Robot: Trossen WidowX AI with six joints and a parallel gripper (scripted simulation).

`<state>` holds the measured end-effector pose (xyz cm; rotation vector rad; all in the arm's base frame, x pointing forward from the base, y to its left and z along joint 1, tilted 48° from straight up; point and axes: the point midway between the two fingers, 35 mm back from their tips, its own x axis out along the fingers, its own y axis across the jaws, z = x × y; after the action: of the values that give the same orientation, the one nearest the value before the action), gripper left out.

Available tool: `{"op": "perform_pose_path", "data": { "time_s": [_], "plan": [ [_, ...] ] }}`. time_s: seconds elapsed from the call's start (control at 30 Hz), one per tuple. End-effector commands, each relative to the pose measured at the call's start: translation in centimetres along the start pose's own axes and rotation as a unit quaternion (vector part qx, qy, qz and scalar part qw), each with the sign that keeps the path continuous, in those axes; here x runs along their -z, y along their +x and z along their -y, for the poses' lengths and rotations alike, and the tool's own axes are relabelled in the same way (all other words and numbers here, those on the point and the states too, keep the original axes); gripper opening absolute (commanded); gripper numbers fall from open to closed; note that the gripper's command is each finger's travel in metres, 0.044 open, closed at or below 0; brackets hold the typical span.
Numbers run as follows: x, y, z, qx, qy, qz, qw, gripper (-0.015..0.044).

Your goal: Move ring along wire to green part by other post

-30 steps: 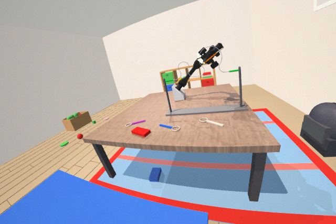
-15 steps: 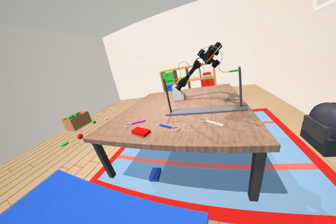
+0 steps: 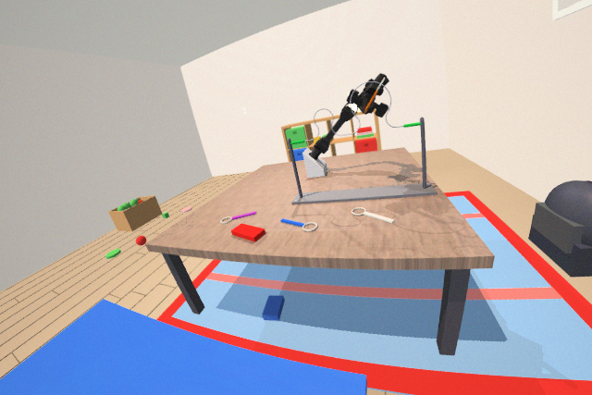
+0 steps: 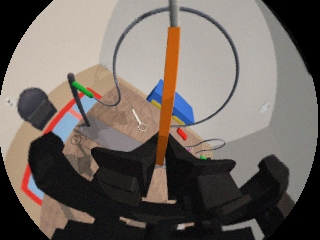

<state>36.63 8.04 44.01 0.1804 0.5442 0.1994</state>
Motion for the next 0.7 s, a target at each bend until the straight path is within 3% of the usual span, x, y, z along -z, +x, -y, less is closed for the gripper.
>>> {"op": "perform_pose_path", "data": {
  "time_s": [0.0, 0.67],
  "plan": [
    [-0.04, -0.14, -0.14, -0.016, 0.026, 0.005, 1.0, -0.015],
    [-0.13, -0.04, -0.93, -0.081, 0.133, 0.018, 0.988, -0.015]
  ]
}}
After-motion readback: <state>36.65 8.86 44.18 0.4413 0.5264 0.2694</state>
